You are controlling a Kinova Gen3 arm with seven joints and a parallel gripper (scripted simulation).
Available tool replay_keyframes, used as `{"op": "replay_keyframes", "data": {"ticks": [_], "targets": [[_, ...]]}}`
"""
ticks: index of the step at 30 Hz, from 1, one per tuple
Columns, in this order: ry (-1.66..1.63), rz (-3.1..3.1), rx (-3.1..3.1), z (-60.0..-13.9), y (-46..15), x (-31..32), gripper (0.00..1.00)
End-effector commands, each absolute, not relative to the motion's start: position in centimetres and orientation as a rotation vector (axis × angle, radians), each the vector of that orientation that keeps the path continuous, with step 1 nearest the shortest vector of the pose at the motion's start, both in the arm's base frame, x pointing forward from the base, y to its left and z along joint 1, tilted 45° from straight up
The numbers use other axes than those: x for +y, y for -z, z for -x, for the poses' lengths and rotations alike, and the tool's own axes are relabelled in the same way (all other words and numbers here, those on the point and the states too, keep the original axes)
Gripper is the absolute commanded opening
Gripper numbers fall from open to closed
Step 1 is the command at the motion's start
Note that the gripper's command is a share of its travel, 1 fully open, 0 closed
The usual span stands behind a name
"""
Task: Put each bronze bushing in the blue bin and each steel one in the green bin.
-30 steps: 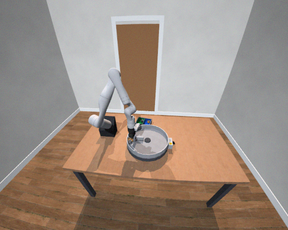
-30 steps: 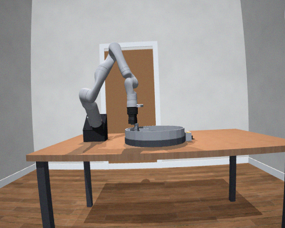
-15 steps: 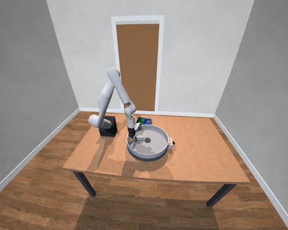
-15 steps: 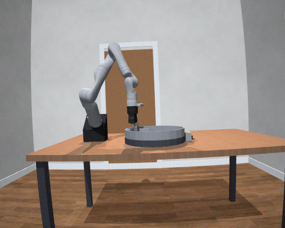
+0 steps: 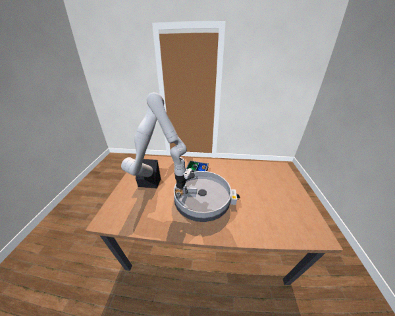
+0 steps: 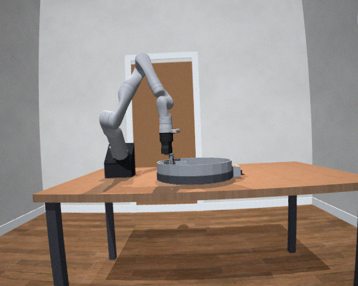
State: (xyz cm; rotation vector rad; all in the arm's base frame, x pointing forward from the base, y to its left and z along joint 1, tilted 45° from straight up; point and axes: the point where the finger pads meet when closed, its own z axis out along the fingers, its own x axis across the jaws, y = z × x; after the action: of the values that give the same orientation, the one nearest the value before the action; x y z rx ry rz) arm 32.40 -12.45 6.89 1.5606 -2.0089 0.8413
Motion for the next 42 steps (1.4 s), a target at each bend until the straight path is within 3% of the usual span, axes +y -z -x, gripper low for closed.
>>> {"op": "replay_keyframes", "data": {"ticks": [1,42], "targets": [[-0.842,-1.564,-2.008,-32.5,-7.0,-12.3,0.00],[-0.842,-1.563,-2.008,-32.4,-9.4,-9.9,0.00]]}}
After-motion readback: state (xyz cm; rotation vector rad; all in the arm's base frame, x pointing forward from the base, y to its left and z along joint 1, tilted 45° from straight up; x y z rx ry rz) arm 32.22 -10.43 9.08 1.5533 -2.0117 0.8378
